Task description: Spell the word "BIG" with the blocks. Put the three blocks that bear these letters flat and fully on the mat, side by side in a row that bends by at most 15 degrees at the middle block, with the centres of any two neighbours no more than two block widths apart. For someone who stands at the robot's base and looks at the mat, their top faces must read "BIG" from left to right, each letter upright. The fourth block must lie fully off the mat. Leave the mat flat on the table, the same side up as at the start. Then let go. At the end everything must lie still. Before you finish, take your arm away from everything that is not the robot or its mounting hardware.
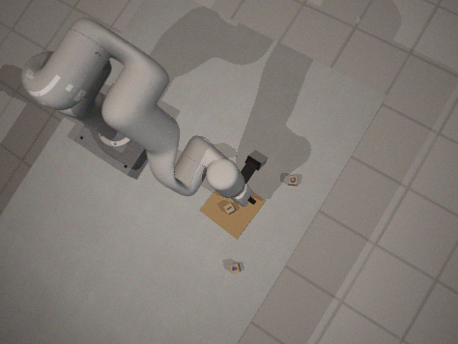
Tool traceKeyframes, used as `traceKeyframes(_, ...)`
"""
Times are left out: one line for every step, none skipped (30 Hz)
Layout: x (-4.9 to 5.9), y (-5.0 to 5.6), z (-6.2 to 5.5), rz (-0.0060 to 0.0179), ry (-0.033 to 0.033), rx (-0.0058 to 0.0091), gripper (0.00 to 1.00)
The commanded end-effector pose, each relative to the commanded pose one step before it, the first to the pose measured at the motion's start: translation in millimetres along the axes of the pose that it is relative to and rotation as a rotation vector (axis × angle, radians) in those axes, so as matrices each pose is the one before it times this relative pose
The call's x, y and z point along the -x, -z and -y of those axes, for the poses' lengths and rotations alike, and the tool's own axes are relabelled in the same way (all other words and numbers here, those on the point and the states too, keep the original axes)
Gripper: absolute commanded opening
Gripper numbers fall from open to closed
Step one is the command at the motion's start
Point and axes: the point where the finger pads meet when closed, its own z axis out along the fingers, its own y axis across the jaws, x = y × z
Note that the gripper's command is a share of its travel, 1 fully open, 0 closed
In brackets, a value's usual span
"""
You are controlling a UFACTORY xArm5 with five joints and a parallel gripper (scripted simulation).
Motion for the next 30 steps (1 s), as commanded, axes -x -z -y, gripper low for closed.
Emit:
traceKeyframes(-0.18, 0.68, -1.3, -0.00034, -0.00002, 0.00322, 0.21)
traceKeyframes(-0.03, -0.19, 0.01, 0.0, 0.0, -0.00001, 0.21)
traceKeyframes(-0.04, -0.24, 0.01, 0.0, 0.0, -0.00001, 0.21)
traceKeyframes(-0.05, -0.29, 0.01, 0.0, 0.0, -0.00001, 0.21)
traceKeyframes(0.0, 0.0, 0.0, 0.0, 0.0, 0.0, 0.21)
traceKeyframes(0.0, 0.0, 0.0, 0.0, 0.0, 0.0, 0.21)
traceKeyframes(-0.06, -0.32, 0.01, 0.0, 0.0, -0.00001, 0.21)
traceKeyframes(-0.06, -0.35, 0.01, 0.0, 0.0, -0.00001, 0.21)
traceKeyframes(-0.07, -0.38, 0.01, 0.0, 0.0, -0.00001, 0.21)
traceKeyframes(-0.07, -0.39, 0.01, 0.0, 0.0, -0.00001, 0.21)
traceKeyframes(-0.07, -0.39, 0.01, 0.0, 0.0, -0.00001, 0.21)
traceKeyframes(-0.07, -0.38, 0.01, 0.0, 0.0, -0.00001, 0.21)
traceKeyframes(-0.06, -0.36, 0.01, 0.0, 0.0, -0.00001, 0.21)
traceKeyframes(-0.06, -0.33, 0.01, 0.0, 0.0, -0.00001, 0.21)
traceKeyframes(-0.05, -0.29, 0.01, 0.0, 0.0, -0.00001, 0.21)
traceKeyframes(-0.04, -0.24, 0.01, 0.0, 0.0, -0.00001, 0.21)
traceKeyframes(-0.03, -0.19, 0.01, 0.0, 0.0, -0.00001, 0.21)
traceKeyframes(-0.03, -0.14, 0.01, 0.0, 0.0, 0.0, 0.21)
traceKeyframes(-0.02, -0.1, 0.0, 0.0, 0.0, 0.0, 0.21)
traceKeyframes(-0.01, -0.05, 0.0, 0.0, 0.0, 0.0, 0.21)
traceKeyframes(0.0, -0.02, 0.0, 0.0, 0.0, 0.0, 0.21)
traceKeyframes(0.0, 0.0, 0.0, 0.0, 0.0, 0.0, 0.21)
traceKeyframes(0.0, 0.0, 0.0, 0.0, 0.0, 0.0, 0.21)
traceKeyframes(0.0, 0.0, 0.0, 0.0, 0.0, 0.0, 0.21)
traceKeyframes(0.0, 0.0, 0.0, 0.0, 0.0, 0.0, 0.21)
traceKeyframes(0.0, 0.0, 0.0, 0.0, 0.0, 0.0, 0.21)
traceKeyframes(0.0, 0.0, 0.0, 0.0, 0.0, 0.0, 0.21)
traceKeyframes(0.0, 0.0, 0.0, 0.0, 0.0, 0.0, 0.21)
traceKeyframes(0.0, 0.0, 0.0, 0.0, 0.0, 0.0, 0.21)
traceKeyframes(0.0, 0.0, 0.0, 0.0, 0.0, 0.0, 0.21)
